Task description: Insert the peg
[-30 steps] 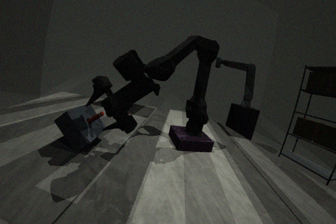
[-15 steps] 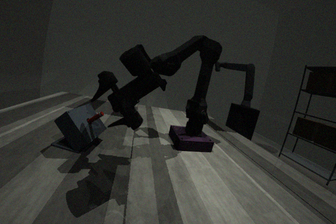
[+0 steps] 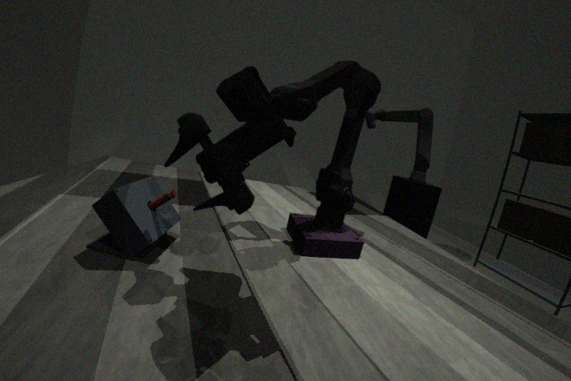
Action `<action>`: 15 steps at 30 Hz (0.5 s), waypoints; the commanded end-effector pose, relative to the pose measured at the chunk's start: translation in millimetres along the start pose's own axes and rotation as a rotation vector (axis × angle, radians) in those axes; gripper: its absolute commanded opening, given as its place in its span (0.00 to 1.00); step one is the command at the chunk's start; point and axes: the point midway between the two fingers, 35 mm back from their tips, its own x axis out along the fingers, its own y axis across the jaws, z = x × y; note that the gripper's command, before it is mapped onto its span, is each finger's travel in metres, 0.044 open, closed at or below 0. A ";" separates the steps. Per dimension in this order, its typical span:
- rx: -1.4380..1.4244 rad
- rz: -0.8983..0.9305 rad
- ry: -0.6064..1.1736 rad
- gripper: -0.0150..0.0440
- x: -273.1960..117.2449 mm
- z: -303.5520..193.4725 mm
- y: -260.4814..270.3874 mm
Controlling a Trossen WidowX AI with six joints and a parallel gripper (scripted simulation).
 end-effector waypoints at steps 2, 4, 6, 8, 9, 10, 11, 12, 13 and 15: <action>0.006 -0.008 0.000 1.00 -10.7 0.0 -1.9; 0.005 -0.007 0.000 1.00 -14.2 0.3 -1.6; 0.005 -0.007 0.000 1.00 -17.6 0.5 -1.2; 0.005 -0.007 0.000 1.00 -21.1 0.8 -0.7; 0.004 -0.006 0.000 1.00 -22.8 0.9 -0.5; 0.004 -0.006 0.000 1.00 -24.5 1.1 -0.2; 0.004 -0.006 0.000 1.00 -26.3 1.2 0.2; 0.004 -0.006 0.000 1.00 -28.0 1.4 0.5; 0.003 -0.006 0.000 1.00 -29.7 1.5 0.9; 0.003 -0.006 0.000 1.00 -32.5 1.9 1.8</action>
